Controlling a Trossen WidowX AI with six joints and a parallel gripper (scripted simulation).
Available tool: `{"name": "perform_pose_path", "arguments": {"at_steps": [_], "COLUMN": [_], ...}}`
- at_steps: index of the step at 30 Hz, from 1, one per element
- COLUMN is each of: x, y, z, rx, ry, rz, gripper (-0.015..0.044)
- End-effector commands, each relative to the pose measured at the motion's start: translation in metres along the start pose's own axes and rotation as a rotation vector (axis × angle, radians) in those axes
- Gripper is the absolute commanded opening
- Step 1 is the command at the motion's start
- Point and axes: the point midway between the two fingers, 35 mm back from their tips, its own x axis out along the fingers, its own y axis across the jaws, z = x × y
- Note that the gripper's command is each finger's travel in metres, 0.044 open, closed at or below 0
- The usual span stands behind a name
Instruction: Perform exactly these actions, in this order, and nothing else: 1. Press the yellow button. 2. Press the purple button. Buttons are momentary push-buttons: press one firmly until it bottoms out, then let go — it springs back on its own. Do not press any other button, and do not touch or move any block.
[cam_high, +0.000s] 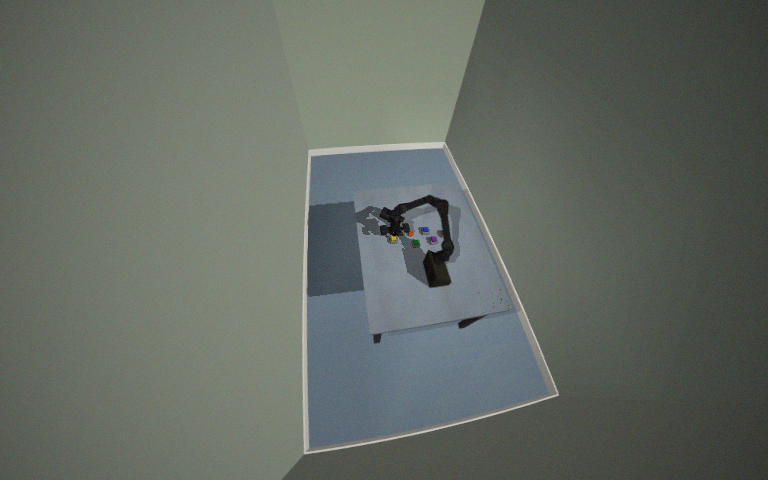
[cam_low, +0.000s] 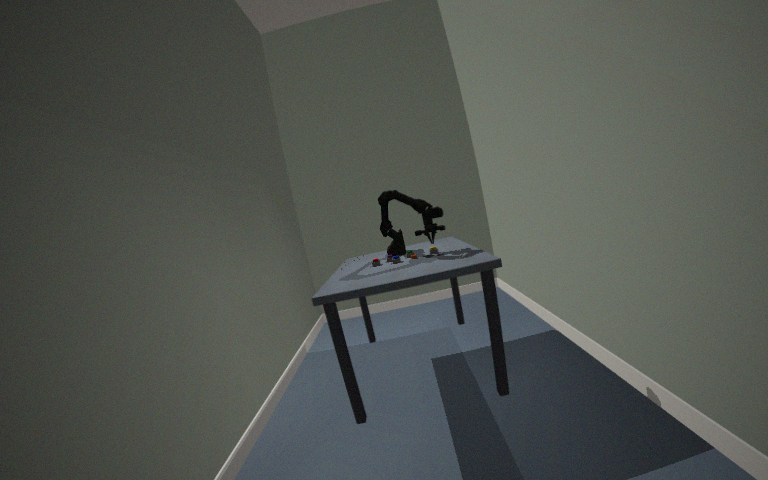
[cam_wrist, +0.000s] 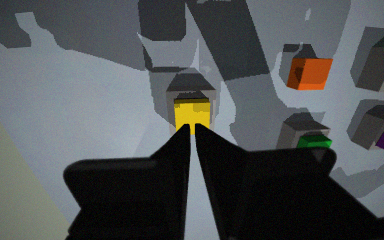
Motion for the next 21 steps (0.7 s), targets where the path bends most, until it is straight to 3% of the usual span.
{"name": "perform_pose_path", "arguments": {"at_steps": [1,21], "x": [0.009,0.030], "y": [-0.001,-0.002], "z": [-0.001,-0.002], "rx": [-0.006,-0.006], "ry": [0.003,0.003], "rz": [-0.008,-0.010], "gripper": [0.0020,0.0020]}}
